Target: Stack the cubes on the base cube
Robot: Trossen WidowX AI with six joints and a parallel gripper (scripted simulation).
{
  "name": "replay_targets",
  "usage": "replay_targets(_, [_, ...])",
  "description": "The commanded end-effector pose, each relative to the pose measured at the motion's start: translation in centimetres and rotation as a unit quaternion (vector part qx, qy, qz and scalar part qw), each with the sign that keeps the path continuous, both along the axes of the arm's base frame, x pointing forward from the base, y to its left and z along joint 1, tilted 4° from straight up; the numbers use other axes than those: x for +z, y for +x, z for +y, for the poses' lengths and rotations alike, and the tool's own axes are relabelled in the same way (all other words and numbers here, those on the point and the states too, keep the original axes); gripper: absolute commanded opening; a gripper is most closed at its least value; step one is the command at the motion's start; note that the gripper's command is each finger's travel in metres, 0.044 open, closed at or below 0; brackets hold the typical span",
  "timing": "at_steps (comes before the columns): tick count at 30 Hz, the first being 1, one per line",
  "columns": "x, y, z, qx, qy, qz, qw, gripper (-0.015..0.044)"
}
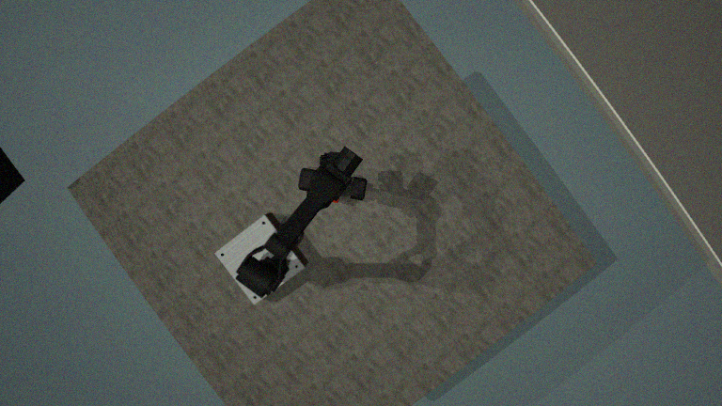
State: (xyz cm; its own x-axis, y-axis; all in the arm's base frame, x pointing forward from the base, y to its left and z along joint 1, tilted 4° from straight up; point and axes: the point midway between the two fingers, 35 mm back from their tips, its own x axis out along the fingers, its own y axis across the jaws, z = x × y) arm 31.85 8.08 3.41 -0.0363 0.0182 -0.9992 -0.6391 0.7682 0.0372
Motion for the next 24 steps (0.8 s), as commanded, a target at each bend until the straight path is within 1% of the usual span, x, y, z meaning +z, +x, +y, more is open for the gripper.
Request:
replay_targets(1, [-0.7, -0.4, 0.0, -0.007, 0.004, 0.005, 1.000, 0.0105])
replay_targets(13, [-0.8, -0.4, 0.0, -0.007, 0.004, 0.005, 1.000, 0.0105])
replay_targets(24, [-3.5, -0.3, 0.1, 0.025, -0.014, 0.007, 1.000, 0.0105])
